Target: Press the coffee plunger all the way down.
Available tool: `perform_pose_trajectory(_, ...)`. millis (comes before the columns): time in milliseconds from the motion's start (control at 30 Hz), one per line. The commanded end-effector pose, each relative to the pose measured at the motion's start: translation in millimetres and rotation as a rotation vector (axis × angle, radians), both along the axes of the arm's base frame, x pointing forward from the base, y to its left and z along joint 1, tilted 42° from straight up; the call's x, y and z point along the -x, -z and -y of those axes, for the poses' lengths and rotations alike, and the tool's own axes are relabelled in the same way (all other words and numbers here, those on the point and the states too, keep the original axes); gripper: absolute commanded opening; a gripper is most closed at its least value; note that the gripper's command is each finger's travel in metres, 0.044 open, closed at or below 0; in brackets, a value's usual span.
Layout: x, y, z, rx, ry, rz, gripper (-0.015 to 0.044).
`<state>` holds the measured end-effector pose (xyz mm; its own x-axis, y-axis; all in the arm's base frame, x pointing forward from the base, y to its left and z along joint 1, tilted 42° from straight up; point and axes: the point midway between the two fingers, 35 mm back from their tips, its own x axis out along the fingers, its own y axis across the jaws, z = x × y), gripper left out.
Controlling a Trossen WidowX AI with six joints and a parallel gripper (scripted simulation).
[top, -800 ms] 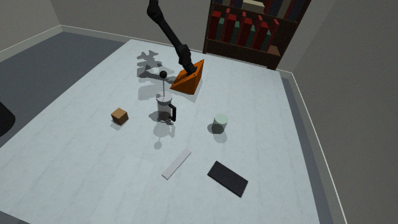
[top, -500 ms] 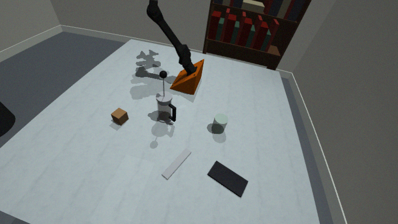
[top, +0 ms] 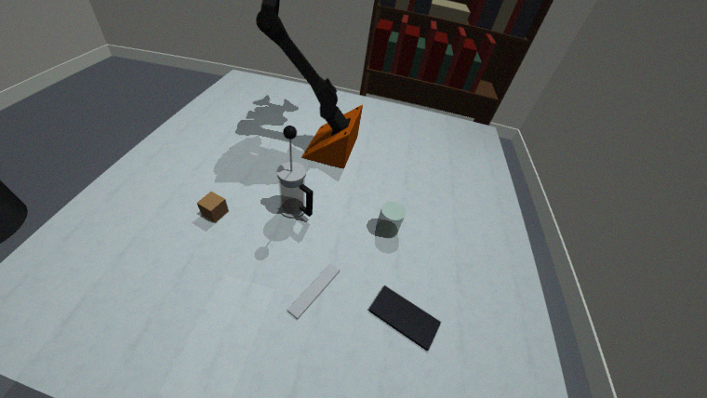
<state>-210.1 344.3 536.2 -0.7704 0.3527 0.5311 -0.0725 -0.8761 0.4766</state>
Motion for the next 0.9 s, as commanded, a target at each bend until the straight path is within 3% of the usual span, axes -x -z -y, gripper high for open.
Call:
perform_pose_trajectory(0,-36.4,22.5,-42.6,0.139,0.201,-0.018,0.0440)
perform_pose_trajectory(233,-117.6,75.5,-98.3,0.389,0.579,-0.038,0.0440)
perform_pose_trajectory(433,-198.8,133.3,-118.9,0.597,0.928,-0.010,0.0440)
perform_pose_trajectory(633,-279.3,194.0,-108.0,0.804,1.268,0.067,0.0440)
perform_pose_trajectory(867,-363.9,257.5,-57.8,1.066,1.648,0.193,0.0440)
